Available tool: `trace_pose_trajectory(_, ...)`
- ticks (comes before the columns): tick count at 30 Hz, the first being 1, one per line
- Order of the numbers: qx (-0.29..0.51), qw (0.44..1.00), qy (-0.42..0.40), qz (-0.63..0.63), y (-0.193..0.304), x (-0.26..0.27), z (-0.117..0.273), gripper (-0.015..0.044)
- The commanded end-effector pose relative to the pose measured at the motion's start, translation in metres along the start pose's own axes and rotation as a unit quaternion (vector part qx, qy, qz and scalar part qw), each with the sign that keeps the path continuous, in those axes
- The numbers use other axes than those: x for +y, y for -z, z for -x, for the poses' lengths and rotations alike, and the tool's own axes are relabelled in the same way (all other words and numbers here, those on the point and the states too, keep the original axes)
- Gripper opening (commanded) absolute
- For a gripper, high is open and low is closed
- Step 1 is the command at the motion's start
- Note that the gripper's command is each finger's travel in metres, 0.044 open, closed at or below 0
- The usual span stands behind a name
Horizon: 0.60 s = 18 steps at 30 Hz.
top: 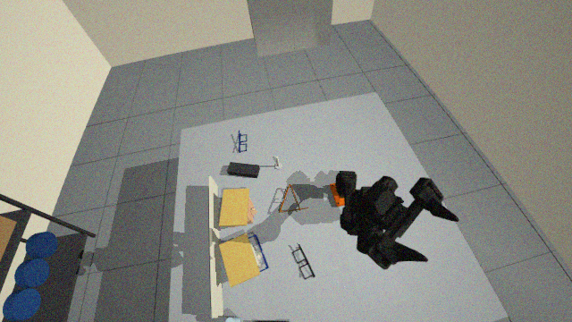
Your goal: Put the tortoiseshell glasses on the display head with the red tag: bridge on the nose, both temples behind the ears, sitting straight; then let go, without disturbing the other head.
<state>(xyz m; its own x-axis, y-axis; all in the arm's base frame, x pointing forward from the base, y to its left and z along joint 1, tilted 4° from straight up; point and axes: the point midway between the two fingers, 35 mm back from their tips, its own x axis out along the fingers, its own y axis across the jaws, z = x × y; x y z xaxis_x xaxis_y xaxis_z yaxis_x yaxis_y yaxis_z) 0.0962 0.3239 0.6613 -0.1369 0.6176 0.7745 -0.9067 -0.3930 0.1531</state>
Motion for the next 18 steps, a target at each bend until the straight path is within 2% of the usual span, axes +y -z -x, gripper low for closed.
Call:
trace_pose_trajectory(1,0.0,1.0,0.0,0.0,0.0,0.0,0.0,0.0426)
trace_pose_trajectory(8,0.0,1.0,0.0,0.0,0.0,0.0,0.0,0.044)
trace_pose_trajectory(10,-0.009,1.0,-0.012,-0.014,-0.005,0.011,0.0,0.0387)
trace_pose_trajectory(17,-0.078,0.977,-0.131,-0.15,-0.056,0.103,0.011,0.0204)
trace_pose_trajectory(18,-0.085,0.971,-0.147,-0.168,-0.063,0.114,0.015,0.02)
